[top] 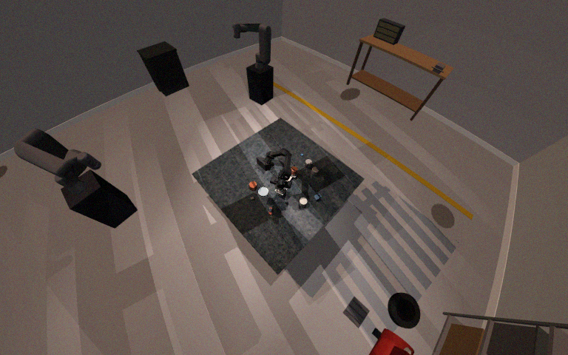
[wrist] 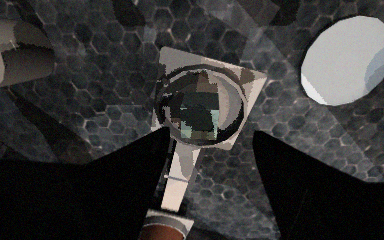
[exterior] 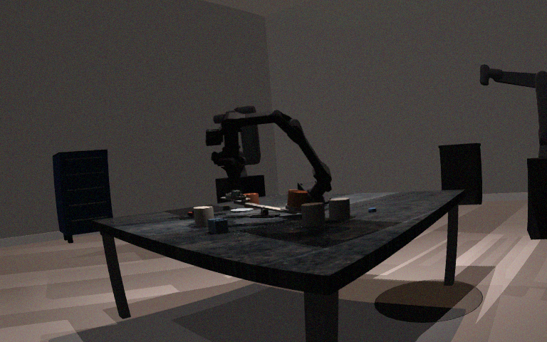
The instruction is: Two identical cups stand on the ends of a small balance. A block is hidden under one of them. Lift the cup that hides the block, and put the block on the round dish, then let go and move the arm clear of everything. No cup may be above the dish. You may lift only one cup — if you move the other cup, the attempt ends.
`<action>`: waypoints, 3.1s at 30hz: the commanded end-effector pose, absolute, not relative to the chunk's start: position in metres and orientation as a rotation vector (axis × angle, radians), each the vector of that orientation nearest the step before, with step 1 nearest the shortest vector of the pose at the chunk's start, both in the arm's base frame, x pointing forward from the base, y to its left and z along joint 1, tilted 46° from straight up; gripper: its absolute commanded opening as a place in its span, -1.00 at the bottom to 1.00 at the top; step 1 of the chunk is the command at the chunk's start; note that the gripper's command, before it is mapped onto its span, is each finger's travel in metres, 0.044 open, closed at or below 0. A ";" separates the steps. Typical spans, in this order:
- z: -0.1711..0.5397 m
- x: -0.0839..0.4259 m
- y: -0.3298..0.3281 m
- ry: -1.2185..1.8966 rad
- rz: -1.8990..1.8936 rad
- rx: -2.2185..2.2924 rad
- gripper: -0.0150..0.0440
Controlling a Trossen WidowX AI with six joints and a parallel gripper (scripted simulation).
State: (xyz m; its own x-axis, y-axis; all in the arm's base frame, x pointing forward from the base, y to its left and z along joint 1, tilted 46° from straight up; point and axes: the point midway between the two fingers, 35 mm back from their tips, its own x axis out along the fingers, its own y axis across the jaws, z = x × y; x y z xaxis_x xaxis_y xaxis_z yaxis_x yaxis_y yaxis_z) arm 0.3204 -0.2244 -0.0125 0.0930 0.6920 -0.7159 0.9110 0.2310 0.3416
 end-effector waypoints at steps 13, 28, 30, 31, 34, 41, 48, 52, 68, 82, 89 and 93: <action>-0.016 0.327 -0.211 1.647 -0.320 1.539 0.39; -0.033 0.330 -0.194 1.647 -0.320 1.539 0.39; -0.035 0.331 -0.192 1.647 -0.319 1.539 0.39; -0.036 0.331 -0.191 1.647 -0.319 1.539 0.39; -0.039 0.331 -0.187 1.647 -0.319 1.539 0.39; -0.041 0.331 -0.186 1.647 -0.319 1.539 0.03; -0.041 0.331 -0.186 1.647 -0.319 1.539 -0.12; -0.038 0.331 -0.189 1.642 -0.321 1.540 -0.41; 0.027 0.318 -0.250 1.538 -0.386 1.545 -0.49; -0.069 0.247 -0.261 1.602 -0.370 1.532 -0.49; -0.122 0.196 -0.247 1.645 -0.335 1.533 -0.49; -0.127 0.191 -0.245 1.649 -0.331 1.534 -0.49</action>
